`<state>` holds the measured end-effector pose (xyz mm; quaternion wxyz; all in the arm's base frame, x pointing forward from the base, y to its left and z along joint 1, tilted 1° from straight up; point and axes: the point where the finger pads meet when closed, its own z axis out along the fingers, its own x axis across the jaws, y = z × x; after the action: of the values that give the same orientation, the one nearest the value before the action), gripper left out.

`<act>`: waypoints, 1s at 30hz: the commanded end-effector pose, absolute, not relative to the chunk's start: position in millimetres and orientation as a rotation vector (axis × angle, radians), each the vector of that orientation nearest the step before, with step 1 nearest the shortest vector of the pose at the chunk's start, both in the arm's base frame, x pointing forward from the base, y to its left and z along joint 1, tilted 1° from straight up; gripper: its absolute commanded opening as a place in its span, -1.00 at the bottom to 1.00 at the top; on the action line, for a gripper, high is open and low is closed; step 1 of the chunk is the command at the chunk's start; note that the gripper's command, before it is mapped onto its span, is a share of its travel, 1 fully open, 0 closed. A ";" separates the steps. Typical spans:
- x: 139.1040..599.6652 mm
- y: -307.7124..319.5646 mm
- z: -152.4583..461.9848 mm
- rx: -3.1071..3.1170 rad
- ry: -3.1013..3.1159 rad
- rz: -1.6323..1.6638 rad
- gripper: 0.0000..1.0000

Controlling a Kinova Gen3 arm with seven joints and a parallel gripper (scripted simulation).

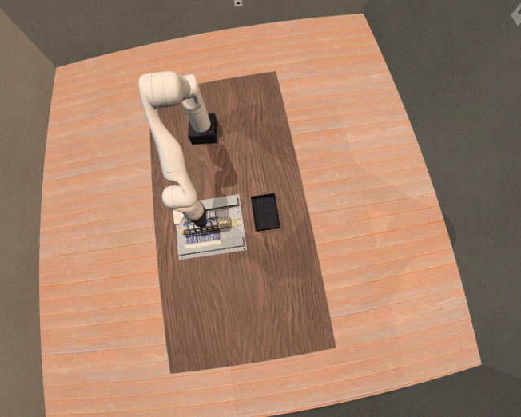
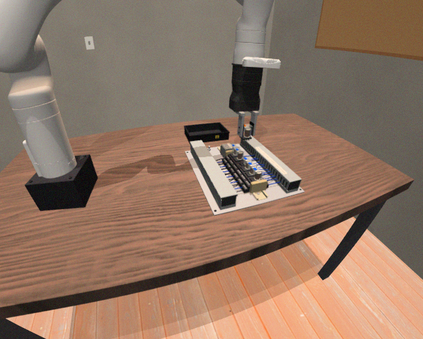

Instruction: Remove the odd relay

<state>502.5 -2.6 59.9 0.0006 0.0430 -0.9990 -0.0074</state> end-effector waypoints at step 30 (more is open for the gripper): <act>502.6 0.9 60.9 0.135 -3.140 -0.023 -1.00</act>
<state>502.1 -0.2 59.9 0.0005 0.0430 -0.9990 -0.0073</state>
